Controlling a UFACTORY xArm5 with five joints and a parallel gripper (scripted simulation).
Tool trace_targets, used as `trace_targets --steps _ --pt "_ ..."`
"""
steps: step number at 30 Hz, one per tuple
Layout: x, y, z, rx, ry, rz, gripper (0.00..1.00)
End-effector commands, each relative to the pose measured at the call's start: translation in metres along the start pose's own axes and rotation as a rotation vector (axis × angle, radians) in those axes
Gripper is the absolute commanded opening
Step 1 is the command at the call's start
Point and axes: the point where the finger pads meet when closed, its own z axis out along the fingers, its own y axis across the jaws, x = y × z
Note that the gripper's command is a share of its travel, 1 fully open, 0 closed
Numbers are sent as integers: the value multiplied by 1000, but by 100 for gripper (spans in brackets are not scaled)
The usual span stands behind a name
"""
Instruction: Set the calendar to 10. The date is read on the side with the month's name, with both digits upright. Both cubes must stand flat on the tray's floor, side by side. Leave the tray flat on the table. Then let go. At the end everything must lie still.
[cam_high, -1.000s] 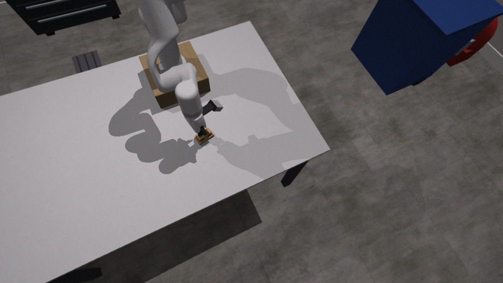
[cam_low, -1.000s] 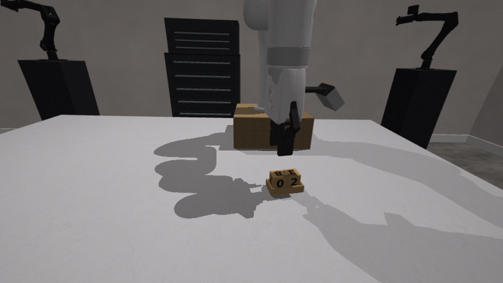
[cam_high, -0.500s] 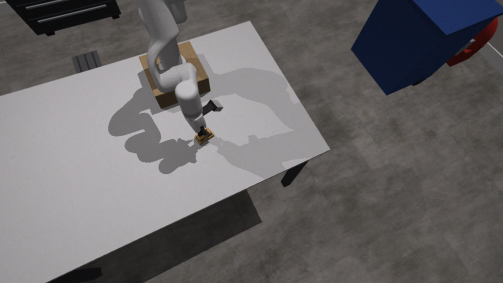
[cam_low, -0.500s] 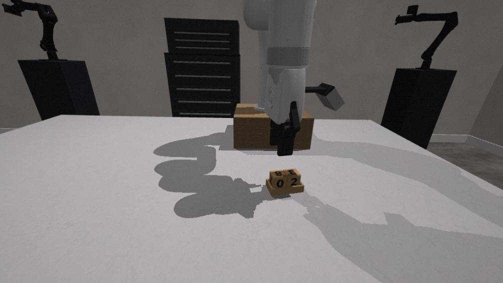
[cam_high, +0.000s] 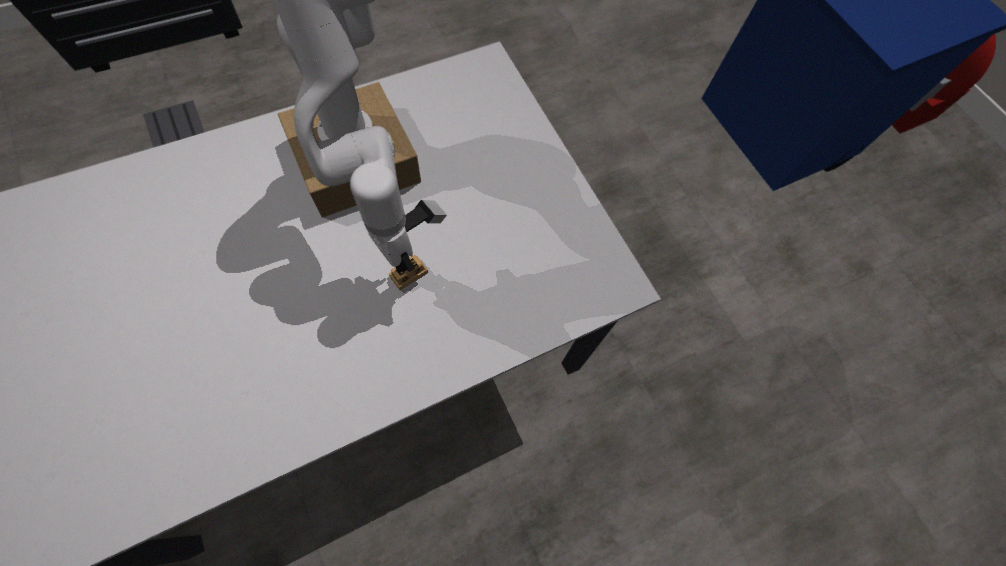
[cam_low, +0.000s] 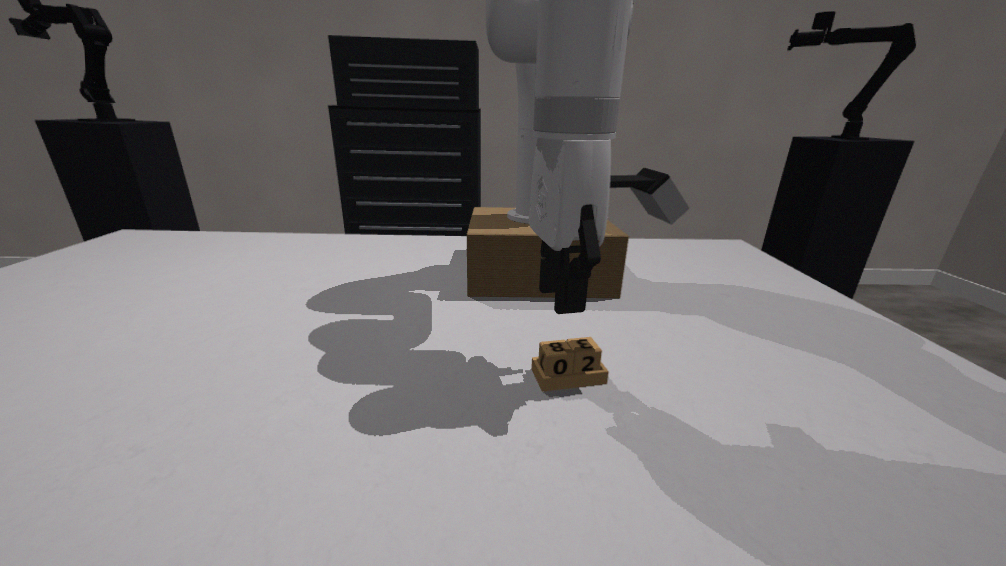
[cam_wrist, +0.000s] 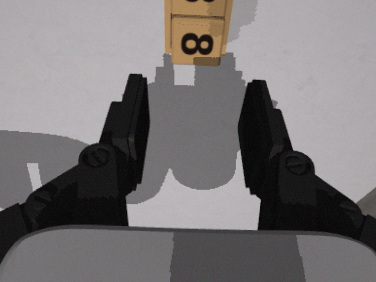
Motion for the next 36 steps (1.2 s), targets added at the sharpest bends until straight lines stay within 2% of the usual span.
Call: trace_targets --steps 1,36 --pt "0 1 1 -3 -1 0 49" --pt "0 1 43 -3 -1 0 49"
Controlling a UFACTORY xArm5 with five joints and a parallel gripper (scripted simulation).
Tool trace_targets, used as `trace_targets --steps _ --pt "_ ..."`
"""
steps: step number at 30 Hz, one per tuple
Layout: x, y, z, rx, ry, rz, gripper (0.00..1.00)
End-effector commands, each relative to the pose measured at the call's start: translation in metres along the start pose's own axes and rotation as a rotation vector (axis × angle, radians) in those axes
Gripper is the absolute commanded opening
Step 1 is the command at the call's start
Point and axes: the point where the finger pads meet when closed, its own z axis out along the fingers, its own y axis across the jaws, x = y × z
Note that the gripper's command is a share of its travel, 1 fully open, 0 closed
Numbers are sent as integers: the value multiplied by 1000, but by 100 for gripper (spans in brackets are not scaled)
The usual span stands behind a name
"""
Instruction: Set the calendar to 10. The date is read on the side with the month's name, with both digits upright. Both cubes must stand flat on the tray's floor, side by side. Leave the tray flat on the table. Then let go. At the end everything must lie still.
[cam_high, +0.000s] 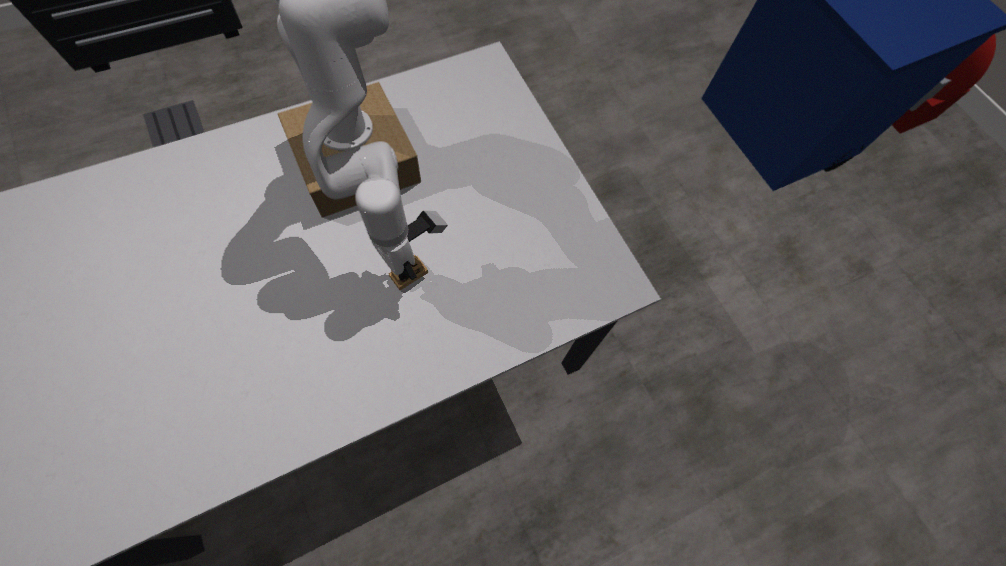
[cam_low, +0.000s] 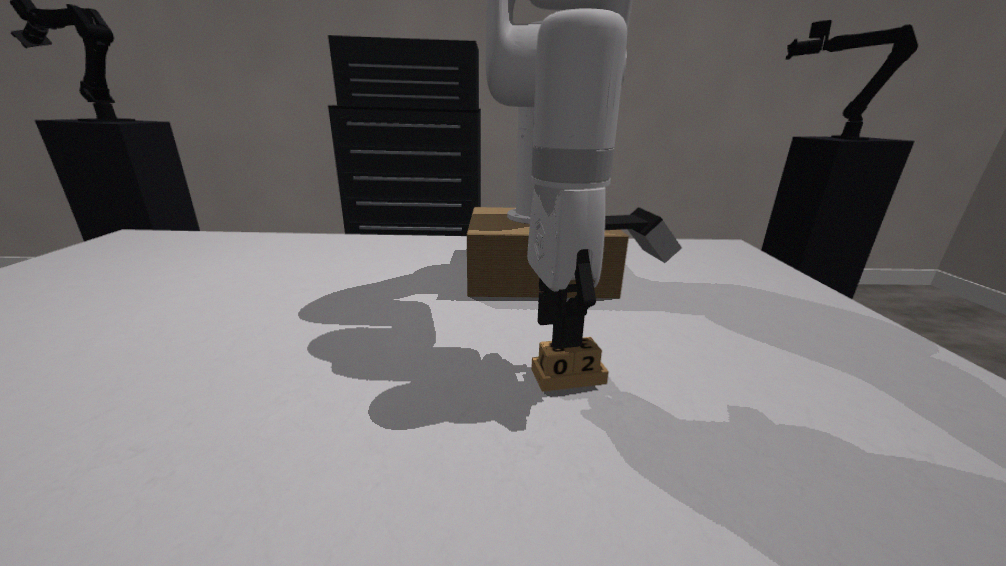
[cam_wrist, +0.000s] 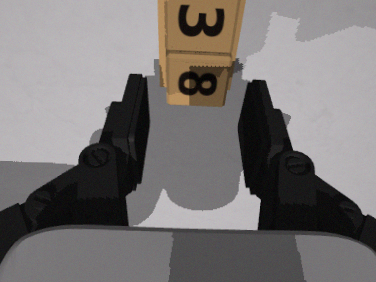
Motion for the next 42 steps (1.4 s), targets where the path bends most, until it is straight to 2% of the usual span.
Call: trace_targets --steps 1,42 --pt "0 1 3 -2 -1 0 49" --pt "0 1 8 -2 -1 0 49"
